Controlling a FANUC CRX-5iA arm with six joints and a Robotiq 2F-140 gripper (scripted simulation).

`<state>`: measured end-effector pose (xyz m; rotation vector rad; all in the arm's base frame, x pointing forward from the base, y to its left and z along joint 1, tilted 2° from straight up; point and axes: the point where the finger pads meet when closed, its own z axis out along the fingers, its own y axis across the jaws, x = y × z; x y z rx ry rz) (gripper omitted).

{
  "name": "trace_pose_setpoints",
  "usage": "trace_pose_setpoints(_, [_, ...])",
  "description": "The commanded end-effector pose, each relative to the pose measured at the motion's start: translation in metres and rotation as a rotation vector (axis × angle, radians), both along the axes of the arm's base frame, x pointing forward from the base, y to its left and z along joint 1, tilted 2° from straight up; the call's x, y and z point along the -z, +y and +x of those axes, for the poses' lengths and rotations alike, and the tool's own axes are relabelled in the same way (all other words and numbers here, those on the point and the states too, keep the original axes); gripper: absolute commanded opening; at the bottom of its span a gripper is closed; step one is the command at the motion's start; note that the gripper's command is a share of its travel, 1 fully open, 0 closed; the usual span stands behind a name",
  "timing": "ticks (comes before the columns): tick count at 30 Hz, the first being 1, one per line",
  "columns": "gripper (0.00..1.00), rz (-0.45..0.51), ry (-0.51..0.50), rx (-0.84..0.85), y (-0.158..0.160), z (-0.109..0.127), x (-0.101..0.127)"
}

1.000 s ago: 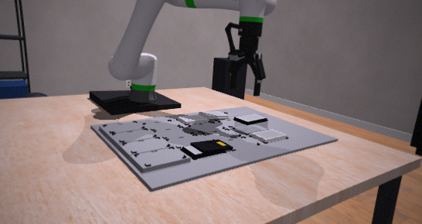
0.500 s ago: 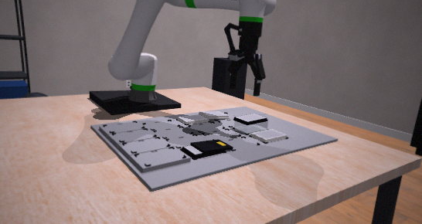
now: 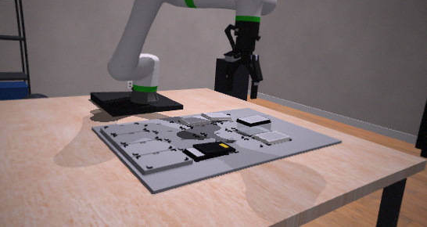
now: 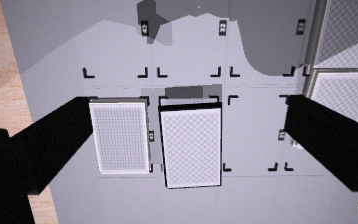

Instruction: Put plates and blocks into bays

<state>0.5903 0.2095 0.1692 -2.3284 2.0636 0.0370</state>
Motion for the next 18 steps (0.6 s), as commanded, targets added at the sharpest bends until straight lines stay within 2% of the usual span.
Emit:
trace_pose_setpoints(1, [1.00, 0.001, -0.002, 0.000, -0.014, 0.007, -0.001])
trace_pose_setpoints(18, [1.00, 0.001, -0.002, 0.000, -0.068, 0.032, 0.001])
